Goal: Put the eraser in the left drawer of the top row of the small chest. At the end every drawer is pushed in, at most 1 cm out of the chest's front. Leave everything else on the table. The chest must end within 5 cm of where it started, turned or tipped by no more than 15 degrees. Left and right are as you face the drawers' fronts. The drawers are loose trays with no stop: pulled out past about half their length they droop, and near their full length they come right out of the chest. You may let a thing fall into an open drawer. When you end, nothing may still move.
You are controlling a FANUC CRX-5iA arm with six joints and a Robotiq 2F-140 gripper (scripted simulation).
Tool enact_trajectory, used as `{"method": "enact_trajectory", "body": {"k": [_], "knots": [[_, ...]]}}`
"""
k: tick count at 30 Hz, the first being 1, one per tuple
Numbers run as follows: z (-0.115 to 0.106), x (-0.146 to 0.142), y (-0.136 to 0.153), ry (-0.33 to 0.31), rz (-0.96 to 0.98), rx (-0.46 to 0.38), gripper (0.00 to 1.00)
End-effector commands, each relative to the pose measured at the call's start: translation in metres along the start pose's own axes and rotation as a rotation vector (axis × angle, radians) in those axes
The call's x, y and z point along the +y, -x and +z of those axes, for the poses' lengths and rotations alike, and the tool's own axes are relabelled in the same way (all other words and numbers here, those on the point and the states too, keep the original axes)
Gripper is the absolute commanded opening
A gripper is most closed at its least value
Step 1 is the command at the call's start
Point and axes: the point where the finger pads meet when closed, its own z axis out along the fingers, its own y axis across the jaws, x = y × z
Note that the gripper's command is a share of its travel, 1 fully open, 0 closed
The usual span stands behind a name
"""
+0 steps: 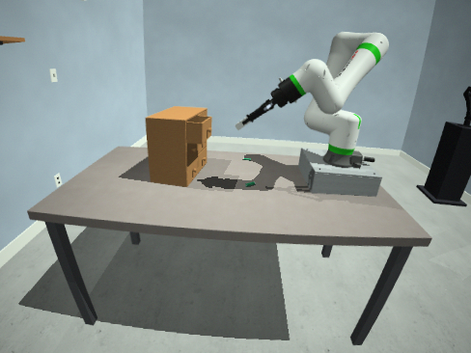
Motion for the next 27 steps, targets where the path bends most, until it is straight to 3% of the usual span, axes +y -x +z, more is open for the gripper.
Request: {"method": "enact_trajectory", "body": {"k": [1, 14, 27], "knots": [[0.001, 0.0, 0.001, 0.0, 0.0, -0.001, 0.0], [0.021, 0.0, 0.009, 0.0, 0.0, -0.001, 0.0], [0.058, 0.0, 0.025, 0.0, 0.0, -0.001, 0.0]]}}
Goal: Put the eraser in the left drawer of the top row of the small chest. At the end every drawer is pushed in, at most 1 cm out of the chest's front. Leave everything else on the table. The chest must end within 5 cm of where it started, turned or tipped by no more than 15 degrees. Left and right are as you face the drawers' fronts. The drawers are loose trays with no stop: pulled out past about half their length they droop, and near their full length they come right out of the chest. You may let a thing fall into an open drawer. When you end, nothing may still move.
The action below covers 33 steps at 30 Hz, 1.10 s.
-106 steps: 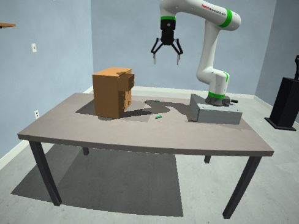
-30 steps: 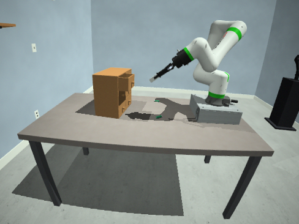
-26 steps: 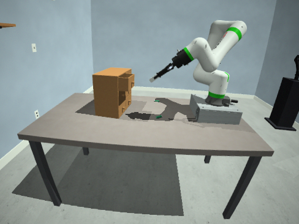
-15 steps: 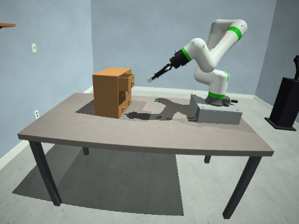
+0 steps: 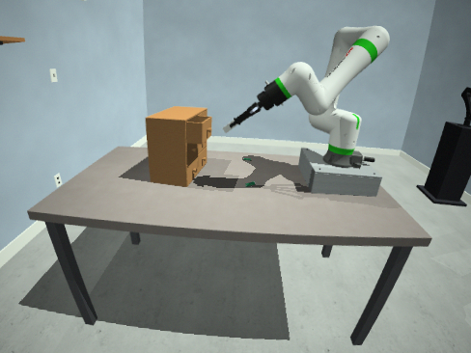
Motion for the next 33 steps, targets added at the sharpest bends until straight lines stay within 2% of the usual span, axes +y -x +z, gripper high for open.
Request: {"method": "enact_trajectory", "body": {"k": [1, 33], "knots": [[0.0084, 0.0004, 0.0043, 0.002, 0.001, -0.005, 0.0], [0.0121, 0.0004, 0.0059, 0.002, 0.001, -0.005, 0.0]]}}
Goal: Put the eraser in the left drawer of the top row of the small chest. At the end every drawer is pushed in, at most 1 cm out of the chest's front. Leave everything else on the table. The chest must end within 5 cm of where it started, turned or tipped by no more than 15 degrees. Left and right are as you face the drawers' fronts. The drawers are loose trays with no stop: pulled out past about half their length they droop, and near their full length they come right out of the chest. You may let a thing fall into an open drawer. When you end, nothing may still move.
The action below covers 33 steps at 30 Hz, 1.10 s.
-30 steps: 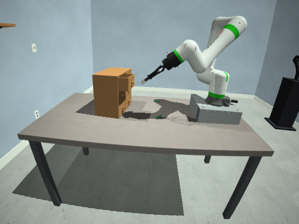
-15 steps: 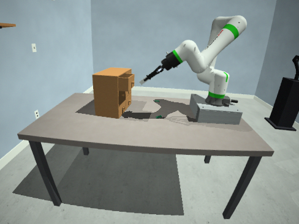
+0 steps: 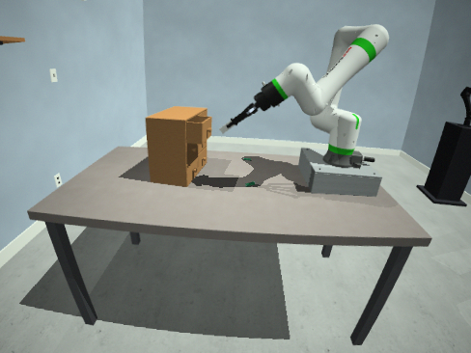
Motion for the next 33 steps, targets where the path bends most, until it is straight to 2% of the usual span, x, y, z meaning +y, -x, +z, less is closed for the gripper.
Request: {"method": "enact_trajectory", "body": {"k": [1, 33], "knots": [[0.0, 0.0, 0.0, 0.0, 0.0, 0.0, 0.0], [0.011, 0.0, 0.01, 0.0, 0.0, 0.0, 0.0]]}}
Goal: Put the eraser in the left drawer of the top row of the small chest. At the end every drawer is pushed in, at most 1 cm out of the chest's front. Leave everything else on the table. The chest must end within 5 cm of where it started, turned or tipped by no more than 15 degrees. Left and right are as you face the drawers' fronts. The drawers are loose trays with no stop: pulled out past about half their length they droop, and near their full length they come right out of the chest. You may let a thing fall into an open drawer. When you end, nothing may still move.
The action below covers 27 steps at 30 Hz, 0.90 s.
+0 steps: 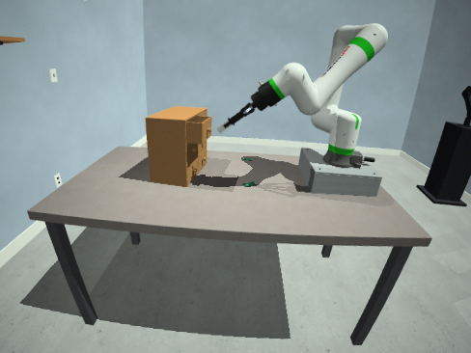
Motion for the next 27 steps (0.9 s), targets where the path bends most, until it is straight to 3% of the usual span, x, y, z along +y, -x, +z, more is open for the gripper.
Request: {"method": "enact_trajectory", "body": {"k": [1, 27], "knots": [[0.003, 0.0, 0.003, 0.0, 0.0, -0.001, 0.0], [0.031, 0.0, 0.027, 0.0, 0.0, -0.001, 0.0]]}}
